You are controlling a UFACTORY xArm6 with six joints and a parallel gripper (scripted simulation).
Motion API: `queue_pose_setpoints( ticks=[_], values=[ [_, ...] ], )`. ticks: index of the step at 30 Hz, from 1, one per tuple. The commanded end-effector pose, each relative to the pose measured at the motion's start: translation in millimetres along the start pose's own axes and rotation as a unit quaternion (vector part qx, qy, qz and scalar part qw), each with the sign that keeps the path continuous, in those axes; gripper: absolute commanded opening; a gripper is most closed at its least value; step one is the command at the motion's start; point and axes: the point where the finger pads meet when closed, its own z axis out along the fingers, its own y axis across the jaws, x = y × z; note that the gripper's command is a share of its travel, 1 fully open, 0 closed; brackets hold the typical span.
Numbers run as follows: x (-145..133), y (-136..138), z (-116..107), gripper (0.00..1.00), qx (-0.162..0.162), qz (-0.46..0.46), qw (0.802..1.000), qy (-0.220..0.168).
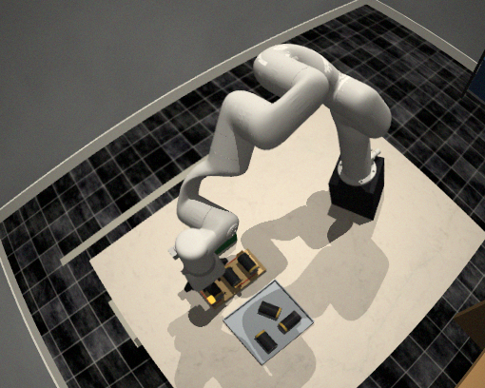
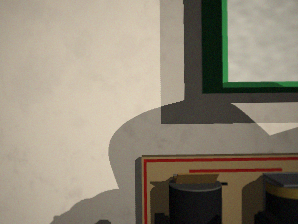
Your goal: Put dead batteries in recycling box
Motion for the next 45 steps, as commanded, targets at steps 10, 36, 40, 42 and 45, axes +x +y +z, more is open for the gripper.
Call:
queue_pose_setpoints(
  ticks=[10, 36, 40, 42, 45],
  values=[
    [0, -3, -2, 0.51, 0.002, 0.0, 1.0, 0.0],
    [0, -3, 33, 0.51, 0.002, 0.0, 1.0, 0.0],
    [0, -3, 36, 0.51, 0.002, 0.0, 1.0, 0.0],
    [0, -3, 39, 0.51, 0.002, 0.0, 1.0, 0.0],
    [0, -3, 43, 0.51, 0.002, 0.0, 1.0, 0.0]
  ],
)
